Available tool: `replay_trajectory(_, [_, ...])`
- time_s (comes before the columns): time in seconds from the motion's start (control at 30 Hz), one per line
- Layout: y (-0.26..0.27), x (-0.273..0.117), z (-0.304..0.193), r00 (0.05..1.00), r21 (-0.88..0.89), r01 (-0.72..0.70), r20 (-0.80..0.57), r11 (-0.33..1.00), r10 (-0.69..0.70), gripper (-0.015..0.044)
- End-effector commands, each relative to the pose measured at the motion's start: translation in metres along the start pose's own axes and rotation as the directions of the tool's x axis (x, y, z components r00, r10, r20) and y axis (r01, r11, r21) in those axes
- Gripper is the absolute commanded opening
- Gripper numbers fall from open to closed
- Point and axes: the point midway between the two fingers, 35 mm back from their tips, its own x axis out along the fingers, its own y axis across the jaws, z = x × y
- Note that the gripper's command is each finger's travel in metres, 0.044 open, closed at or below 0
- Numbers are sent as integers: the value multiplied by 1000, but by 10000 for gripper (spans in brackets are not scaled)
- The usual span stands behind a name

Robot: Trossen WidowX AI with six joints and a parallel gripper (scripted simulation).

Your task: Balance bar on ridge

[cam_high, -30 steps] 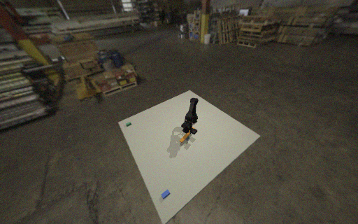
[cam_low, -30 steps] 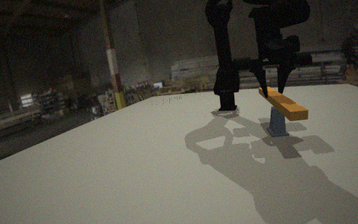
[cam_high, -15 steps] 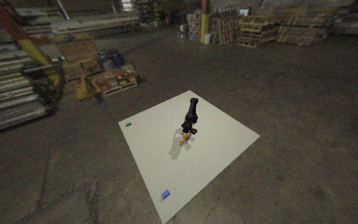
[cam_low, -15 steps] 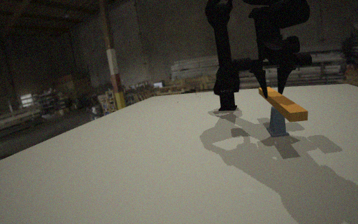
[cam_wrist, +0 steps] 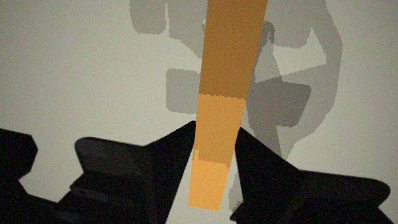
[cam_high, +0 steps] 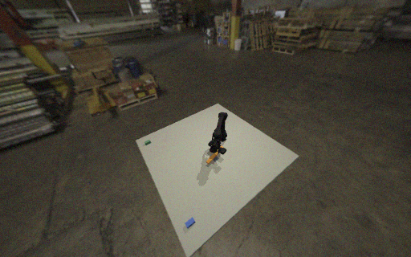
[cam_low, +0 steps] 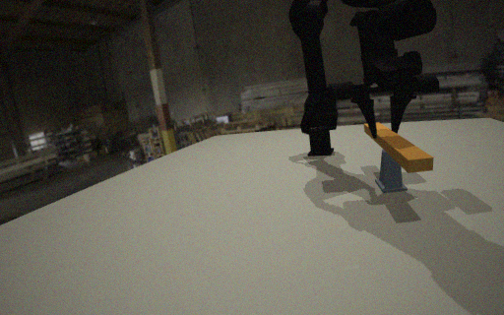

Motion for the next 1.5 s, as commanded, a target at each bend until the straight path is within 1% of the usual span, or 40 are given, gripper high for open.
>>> replay_trajectory(0.0, [1,1,0,1000,5,-5,-1,1000,5,0])
replay_trajectory(1.47, [1,4,0,1000,5,-5,-1,1000,5,0])
